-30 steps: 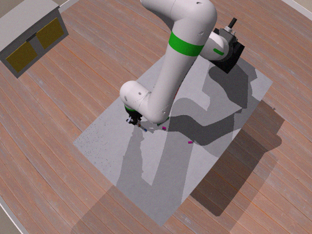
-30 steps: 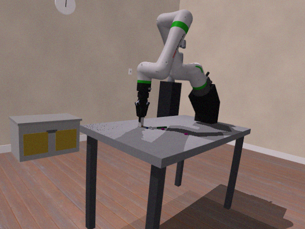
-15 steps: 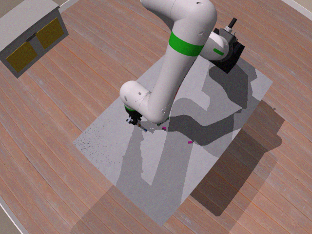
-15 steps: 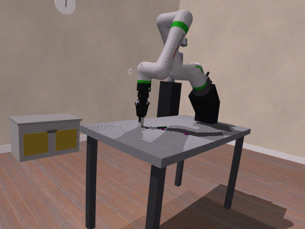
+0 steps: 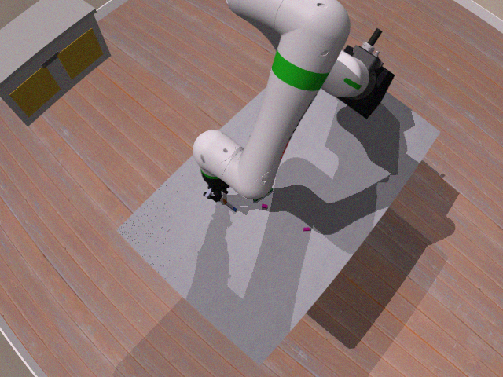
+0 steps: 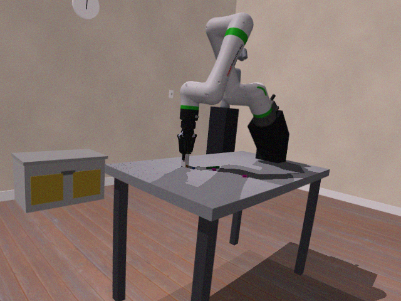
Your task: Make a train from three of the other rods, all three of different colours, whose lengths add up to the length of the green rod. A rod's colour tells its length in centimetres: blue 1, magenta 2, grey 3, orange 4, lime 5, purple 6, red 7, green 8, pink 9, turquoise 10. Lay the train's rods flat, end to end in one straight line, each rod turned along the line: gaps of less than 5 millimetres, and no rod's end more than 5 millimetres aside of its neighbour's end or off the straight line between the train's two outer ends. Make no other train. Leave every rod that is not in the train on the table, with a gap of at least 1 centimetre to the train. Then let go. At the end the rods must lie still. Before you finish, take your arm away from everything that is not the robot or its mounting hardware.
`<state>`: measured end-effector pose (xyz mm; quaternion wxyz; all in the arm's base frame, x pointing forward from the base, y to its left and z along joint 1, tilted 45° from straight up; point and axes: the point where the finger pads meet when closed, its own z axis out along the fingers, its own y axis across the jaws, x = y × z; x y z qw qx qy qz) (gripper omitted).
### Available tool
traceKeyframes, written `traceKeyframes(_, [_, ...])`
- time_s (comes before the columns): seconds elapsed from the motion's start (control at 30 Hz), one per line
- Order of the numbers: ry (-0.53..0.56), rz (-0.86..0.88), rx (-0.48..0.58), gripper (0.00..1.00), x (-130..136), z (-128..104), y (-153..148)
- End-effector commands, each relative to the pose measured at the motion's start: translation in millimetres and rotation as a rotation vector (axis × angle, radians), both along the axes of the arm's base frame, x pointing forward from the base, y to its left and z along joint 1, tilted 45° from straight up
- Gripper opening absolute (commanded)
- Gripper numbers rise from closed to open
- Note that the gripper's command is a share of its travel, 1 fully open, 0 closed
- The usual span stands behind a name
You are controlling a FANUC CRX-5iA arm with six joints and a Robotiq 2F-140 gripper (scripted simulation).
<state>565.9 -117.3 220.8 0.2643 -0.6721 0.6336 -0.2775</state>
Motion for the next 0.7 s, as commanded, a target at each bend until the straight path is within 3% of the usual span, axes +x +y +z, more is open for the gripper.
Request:
traceKeyframes(0.0, [0.0, 0.0, 0.0, 0.1, 0.0, 0.2, -0.1])
traceKeyframes(0.17, [0.0, 0.0, 0.0, 0.15, 0.0, 0.2, -0.1])
traceKeyframes(0.67, [0.0, 0.0, 0.0, 0.15, -2.1, 2.3, -0.1])
